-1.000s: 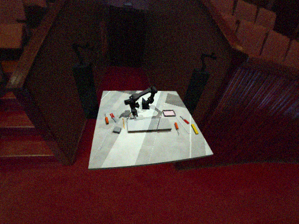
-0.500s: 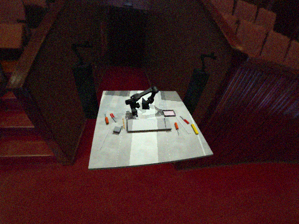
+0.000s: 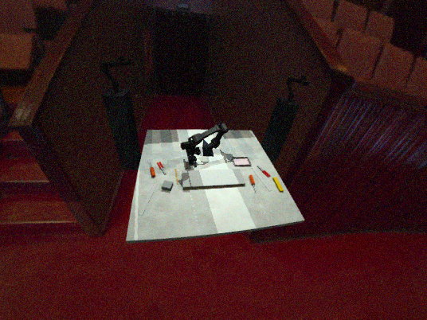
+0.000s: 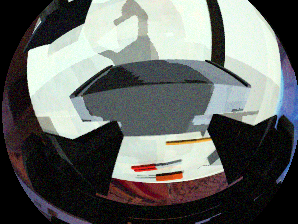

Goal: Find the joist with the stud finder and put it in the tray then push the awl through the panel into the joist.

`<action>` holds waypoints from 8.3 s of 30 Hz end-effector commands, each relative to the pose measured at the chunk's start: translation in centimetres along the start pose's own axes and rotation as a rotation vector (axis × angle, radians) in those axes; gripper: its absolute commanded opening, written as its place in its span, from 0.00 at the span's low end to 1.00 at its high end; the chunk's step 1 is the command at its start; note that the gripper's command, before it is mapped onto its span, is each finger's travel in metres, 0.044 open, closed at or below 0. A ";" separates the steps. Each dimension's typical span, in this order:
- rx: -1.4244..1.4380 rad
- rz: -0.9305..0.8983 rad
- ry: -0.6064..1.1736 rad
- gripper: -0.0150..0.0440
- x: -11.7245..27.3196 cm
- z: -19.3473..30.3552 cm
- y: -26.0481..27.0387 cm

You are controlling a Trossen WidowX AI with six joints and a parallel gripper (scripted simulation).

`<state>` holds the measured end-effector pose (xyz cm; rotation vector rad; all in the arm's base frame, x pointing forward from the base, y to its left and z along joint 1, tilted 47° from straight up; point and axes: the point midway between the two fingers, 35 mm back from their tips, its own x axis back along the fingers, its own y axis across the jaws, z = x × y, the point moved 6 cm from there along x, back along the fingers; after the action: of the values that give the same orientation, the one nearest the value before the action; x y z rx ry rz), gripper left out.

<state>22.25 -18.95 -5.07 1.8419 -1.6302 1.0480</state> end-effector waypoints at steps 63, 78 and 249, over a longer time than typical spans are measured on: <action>-0.006 -0.010 0.301 0.25 -0.6 -2.7 0.0; -0.007 -0.010 0.382 0.25 -0.9 -3.4 0.0; 0.001 0.005 0.977 0.90 -6.4 -8.0 0.0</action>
<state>20.38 -9.18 -5.17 0.9913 -1.0087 1.5891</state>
